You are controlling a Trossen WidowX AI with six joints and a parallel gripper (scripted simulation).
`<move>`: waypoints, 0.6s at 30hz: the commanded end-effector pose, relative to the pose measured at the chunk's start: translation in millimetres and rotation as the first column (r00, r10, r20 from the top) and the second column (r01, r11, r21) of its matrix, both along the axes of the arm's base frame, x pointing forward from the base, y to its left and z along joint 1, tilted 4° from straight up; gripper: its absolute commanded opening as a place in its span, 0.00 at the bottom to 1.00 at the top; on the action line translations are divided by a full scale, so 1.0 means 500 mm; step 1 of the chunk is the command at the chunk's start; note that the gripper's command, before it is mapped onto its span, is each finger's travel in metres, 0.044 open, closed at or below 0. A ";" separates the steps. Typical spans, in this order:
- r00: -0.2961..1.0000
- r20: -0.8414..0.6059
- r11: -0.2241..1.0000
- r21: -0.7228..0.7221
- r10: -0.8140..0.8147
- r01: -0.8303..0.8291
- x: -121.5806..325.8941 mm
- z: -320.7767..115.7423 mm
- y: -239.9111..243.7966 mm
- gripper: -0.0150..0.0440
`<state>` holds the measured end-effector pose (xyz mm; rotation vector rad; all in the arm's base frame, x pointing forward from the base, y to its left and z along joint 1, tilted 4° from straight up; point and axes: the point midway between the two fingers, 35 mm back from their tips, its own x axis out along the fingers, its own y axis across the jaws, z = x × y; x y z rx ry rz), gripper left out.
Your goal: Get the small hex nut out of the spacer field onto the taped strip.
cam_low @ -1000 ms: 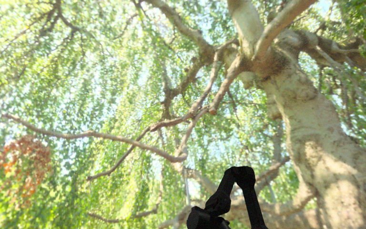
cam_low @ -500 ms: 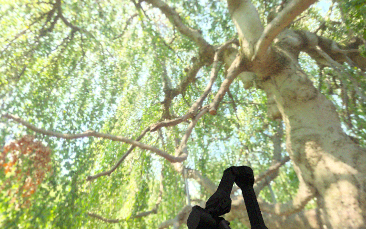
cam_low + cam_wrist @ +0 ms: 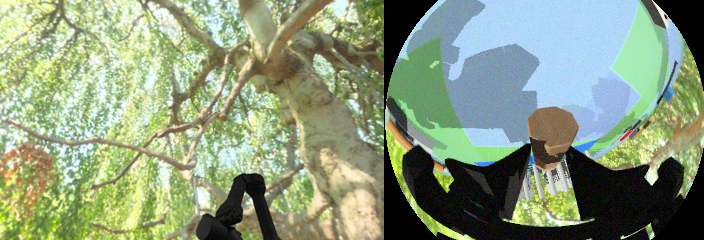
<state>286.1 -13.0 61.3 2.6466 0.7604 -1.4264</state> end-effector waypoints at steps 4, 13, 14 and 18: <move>1.000 0.006 1.000 0.001 -0.004 0.004 0.015 0.004 0.003 0.25; 1.000 0.007 1.000 0.001 -0.005 0.005 0.030 0.005 0.010 0.25; 1.000 0.007 1.000 0.001 -0.005 0.005 0.031 0.005 0.010 0.25; 1.000 0.007 1.000 0.001 -0.005 0.005 0.038 0.006 0.014 0.25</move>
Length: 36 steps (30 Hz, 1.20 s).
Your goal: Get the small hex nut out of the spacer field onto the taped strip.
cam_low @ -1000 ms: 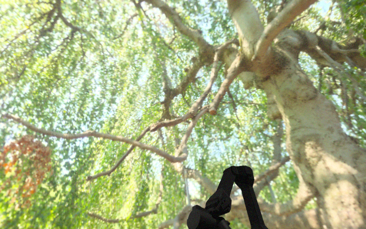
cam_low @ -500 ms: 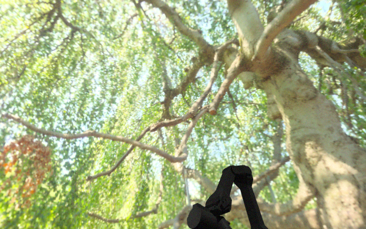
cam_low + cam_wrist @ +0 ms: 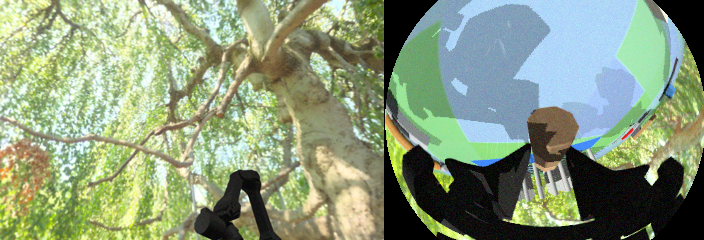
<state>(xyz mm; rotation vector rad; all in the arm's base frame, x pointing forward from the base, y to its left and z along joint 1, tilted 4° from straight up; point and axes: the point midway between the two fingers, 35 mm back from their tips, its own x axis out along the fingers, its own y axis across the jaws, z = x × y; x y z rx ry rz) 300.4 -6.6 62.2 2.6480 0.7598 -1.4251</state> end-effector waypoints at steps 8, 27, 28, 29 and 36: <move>1.000 0.007 1.000 0.001 -0.004 0.004 0.023 0.005 0.007 0.25; 1.000 0.009 1.000 0.002 -0.005 0.005 0.054 0.007 0.022 0.25; 1.000 0.009 1.000 0.002 -0.005 0.005 0.056 0.007 0.023 0.25; 1.000 0.009 1.000 0.002 -0.005 0.005 0.058 0.007 0.024 0.25; 1.000 0.009 1.000 0.003 -0.005 0.005 0.069 0.008 0.030 0.25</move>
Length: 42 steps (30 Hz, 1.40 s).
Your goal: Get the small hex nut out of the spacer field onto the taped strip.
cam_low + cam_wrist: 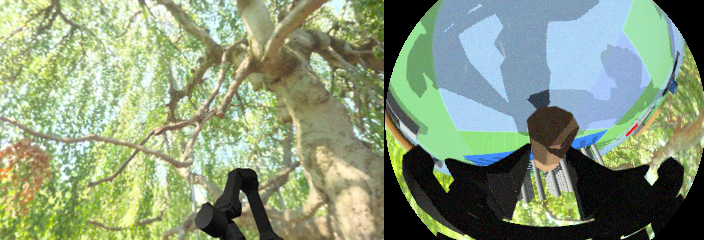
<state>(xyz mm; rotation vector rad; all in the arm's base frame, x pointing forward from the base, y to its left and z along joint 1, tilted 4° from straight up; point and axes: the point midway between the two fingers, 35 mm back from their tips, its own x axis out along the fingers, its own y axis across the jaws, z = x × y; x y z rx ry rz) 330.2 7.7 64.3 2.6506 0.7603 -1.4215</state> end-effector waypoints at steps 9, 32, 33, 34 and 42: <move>1.000 0.008 1.000 0.002 -0.004 0.004 0.024 0.005 0.008 0.25; 1.000 0.010 1.000 0.003 -0.004 0.004 0.058 0.008 0.025 0.25; 1.000 0.010 1.000 0.003 -0.004 0.004 0.060 0.008 0.026 0.25; 1.000 0.010 1.000 0.003 -0.004 0.004 0.061 0.008 0.027 0.25; 1.000 0.010 1.000 0.003 -0.004 0.004 0.072 0.009 0.032 0.25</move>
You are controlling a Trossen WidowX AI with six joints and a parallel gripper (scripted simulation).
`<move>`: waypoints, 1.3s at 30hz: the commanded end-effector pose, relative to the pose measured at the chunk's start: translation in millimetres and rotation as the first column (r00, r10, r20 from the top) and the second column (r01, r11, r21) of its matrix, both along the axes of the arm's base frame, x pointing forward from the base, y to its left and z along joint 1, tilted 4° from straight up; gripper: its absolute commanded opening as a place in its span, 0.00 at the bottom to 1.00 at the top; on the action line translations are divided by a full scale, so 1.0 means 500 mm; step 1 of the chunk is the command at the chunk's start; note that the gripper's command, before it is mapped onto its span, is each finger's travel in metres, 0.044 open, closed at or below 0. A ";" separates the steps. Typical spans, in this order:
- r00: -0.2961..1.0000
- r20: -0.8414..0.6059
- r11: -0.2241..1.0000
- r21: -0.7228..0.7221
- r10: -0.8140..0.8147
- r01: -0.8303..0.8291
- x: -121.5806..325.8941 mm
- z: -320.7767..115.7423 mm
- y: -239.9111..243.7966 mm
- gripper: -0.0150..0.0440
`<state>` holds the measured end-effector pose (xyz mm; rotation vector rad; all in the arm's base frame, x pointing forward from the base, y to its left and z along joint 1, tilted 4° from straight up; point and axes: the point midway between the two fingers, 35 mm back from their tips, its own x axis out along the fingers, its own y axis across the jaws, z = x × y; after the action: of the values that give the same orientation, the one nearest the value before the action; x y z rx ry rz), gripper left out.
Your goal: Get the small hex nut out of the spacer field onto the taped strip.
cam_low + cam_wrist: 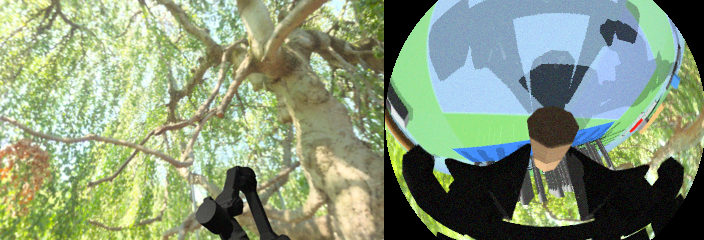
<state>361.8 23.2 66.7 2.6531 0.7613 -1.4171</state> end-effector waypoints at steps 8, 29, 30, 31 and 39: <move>1.000 0.008 1.000 0.002 -0.005 0.005 0.020 0.005 0.007 0.25; 1.000 0.009 1.000 0.003 -0.005 0.005 0.048 0.007 0.021 0.25; 1.000 0.010 1.000 0.003 -0.005 0.005 0.049 0.007 0.021 0.25; 1.000 0.010 1.000 0.003 -0.005 0.005 0.051 0.007 0.022 0.25; 1.000 0.010 1.000 0.003 -0.005 0.005 0.061 0.008 0.028 0.25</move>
<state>387.9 36.5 68.6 2.6554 0.7621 -1.4133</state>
